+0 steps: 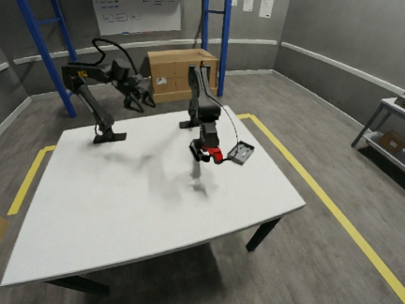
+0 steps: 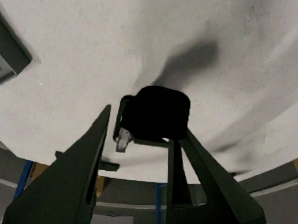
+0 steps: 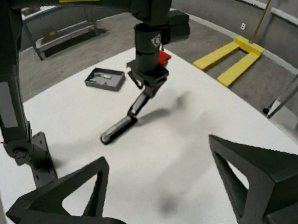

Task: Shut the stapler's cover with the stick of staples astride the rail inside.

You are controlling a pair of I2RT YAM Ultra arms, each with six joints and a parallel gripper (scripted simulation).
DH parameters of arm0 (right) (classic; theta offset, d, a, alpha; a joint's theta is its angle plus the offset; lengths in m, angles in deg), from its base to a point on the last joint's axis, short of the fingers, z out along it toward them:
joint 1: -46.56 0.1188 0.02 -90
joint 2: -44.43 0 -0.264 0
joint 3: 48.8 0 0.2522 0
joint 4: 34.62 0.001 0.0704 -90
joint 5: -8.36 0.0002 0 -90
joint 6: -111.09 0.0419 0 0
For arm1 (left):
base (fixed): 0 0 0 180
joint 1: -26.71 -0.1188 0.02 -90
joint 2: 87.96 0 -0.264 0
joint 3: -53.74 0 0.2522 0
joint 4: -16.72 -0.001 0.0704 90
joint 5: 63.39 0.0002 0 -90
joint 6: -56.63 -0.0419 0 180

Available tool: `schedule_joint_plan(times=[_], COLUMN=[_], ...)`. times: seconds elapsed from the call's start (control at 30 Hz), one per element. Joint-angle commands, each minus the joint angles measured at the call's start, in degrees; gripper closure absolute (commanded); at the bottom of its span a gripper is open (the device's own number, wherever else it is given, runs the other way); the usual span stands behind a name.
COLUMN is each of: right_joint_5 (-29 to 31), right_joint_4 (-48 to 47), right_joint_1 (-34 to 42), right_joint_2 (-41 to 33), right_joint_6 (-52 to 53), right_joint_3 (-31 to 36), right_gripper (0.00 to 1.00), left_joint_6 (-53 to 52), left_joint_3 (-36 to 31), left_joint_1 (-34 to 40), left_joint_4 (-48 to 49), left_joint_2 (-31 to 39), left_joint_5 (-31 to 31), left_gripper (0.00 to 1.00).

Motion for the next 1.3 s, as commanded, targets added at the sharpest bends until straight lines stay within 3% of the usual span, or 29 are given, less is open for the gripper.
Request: schedule_joint_plan(times=[0.0, 0.43, 0.47, 0.77, 1.0, 1.07, 1.27], right_joint_5=[-0.6, -0.6, -0.6, -0.6, -0.6, -0.6, -0.6], right_joint_4=[-0.8, -0.8, -0.8, -0.8, -0.8, -0.8, -0.8], right_joint_1=[-0.2, -0.2, -0.2, -0.2, -0.2, -0.2, -0.2], right_joint_2=[-1.5, -1.5, -1.5, -1.5, -1.5, -1.5, -1.5], right_joint_6=[-0.6, -0.6, -0.6, -0.6, -0.6, -0.6, -0.6], right_joint_3=[-0.2, -0.2, -0.2, -0.2, -0.2, -0.2, -0.2], right_gripper=[0.00, 0.00, 0.00, 0.00, 0.00, 0.00, 0.00], left_joint_6=[0.0, 0.0, 0.0, 0.2, 0.1, 0.2, 0.8], left_joint_3=[-0.9, -1.1, -1.1, -2.1, -1.5, -2.5, -6.2], left_joint_1=[-0.4, -0.4, -0.4, -0.3, -0.3, -0.1, 0.6], left_joint_4=[2.8, 3.7, 3.7, 3.8, 3.9, 4.0, 7.1], left_joint_2=[1.4, 1.4, 1.4, 2.1, 2.2, 2.4, 5.3], left_joint_5=[-0.2, -0.2, -0.2, -0.2, -0.4, -0.3, -1.1], left_gripper=[0.50, 0.50, 0.58, 0.71, 0.76, 0.98, 1.00])
